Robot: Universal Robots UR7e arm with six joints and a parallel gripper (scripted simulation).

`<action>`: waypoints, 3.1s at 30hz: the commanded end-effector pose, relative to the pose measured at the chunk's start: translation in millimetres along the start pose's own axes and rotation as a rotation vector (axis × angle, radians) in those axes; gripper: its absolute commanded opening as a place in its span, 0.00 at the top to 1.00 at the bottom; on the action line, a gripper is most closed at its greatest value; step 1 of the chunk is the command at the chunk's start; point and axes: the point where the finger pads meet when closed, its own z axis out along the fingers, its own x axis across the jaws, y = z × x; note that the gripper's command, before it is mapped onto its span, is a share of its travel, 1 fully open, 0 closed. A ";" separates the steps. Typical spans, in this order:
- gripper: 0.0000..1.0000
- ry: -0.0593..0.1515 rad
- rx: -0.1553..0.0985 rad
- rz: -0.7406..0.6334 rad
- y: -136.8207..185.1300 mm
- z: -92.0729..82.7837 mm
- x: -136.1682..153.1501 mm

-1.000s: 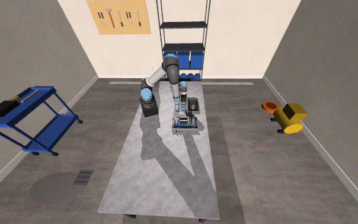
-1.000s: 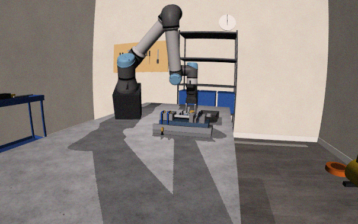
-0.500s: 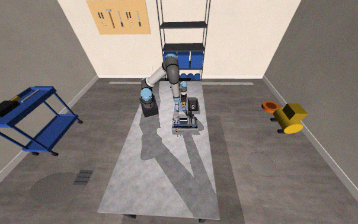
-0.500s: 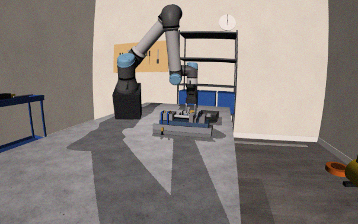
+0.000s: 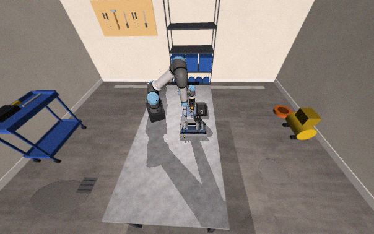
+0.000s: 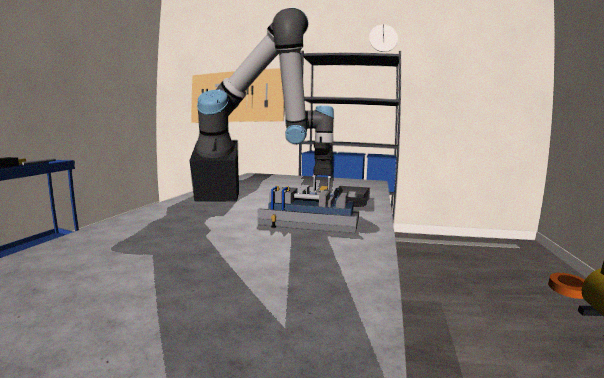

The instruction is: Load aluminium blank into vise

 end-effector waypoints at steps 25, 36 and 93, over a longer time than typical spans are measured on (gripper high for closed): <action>0.00 -0.001 0.000 0.000 0.1 7.7 -0.4; 0.00 -0.001 0.000 0.000 0.1 8.5 -0.4; 1.00 -0.001 0.000 0.000 0.1 8.5 -0.4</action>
